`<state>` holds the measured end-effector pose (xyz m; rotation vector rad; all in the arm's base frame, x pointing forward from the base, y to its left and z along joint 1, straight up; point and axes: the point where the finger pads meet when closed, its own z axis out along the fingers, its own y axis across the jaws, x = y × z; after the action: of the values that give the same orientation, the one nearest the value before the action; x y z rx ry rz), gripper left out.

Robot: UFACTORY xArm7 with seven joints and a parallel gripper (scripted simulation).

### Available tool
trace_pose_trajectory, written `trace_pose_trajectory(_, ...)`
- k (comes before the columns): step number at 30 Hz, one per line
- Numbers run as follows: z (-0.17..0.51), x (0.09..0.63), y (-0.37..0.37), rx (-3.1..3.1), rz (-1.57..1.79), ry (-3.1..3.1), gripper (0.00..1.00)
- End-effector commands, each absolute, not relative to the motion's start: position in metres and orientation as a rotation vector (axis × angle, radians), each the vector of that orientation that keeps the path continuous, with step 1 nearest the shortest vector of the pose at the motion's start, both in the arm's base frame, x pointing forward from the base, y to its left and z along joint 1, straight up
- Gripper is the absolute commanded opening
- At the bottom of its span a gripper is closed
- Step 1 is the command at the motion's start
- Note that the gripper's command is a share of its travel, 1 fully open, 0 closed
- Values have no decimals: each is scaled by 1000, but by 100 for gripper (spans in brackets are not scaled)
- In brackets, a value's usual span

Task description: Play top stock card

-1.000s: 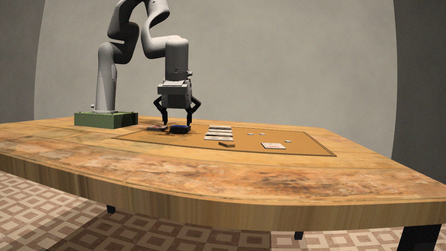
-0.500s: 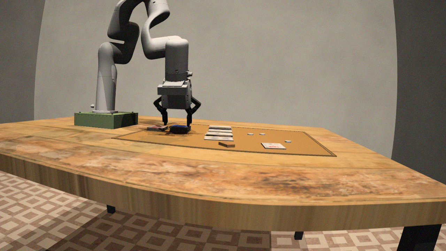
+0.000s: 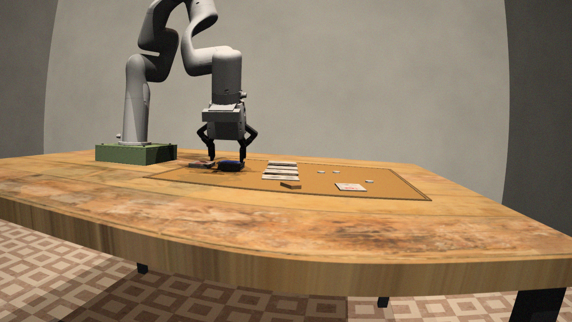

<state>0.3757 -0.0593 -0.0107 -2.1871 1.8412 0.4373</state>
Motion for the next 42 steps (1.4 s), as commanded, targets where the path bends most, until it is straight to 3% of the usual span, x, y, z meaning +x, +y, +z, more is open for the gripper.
trace_pose_trajectory(1,-10,377,-60,-2187,432,1840,87)
trace_pose_trajectory(42,-17,378,-57,-2187,432,1840,87)
